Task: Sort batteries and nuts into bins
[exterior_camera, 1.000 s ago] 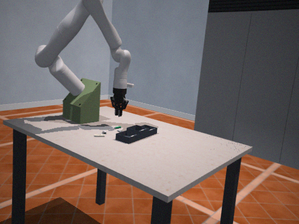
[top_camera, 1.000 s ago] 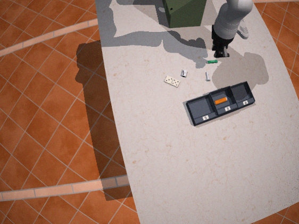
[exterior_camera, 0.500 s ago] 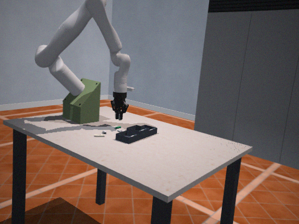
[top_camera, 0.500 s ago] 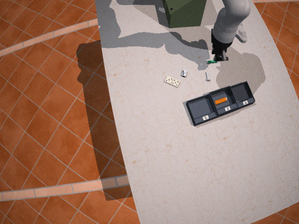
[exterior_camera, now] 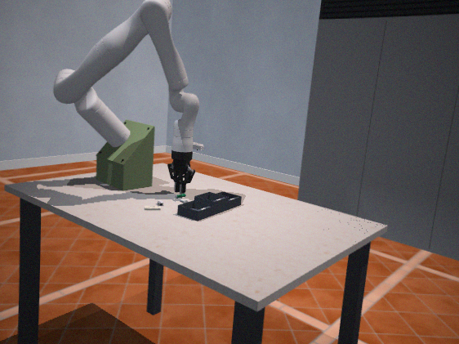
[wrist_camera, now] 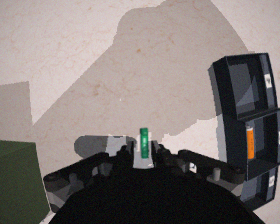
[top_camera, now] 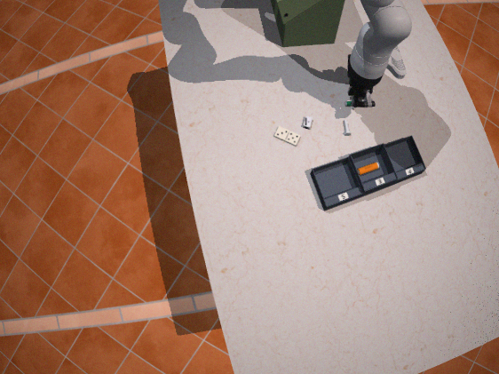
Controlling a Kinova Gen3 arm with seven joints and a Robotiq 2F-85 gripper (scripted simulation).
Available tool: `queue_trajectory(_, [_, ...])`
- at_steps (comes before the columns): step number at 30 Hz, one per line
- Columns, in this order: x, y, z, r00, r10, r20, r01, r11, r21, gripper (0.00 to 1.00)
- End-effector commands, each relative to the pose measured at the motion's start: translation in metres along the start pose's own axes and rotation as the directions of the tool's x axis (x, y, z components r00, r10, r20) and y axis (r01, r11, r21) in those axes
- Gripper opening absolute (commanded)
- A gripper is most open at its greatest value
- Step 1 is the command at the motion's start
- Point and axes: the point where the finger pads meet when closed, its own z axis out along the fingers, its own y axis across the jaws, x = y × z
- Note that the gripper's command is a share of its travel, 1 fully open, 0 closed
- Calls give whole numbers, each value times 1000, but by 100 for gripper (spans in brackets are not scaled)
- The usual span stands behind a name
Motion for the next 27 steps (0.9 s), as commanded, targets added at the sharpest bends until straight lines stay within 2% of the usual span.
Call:
queue_trajectory(1, [1,1,0,1000,-1,0,1,1000,0,24])
queue_trajectory(27, [2,3,12,1000,-1,0,1,1000,0,24])
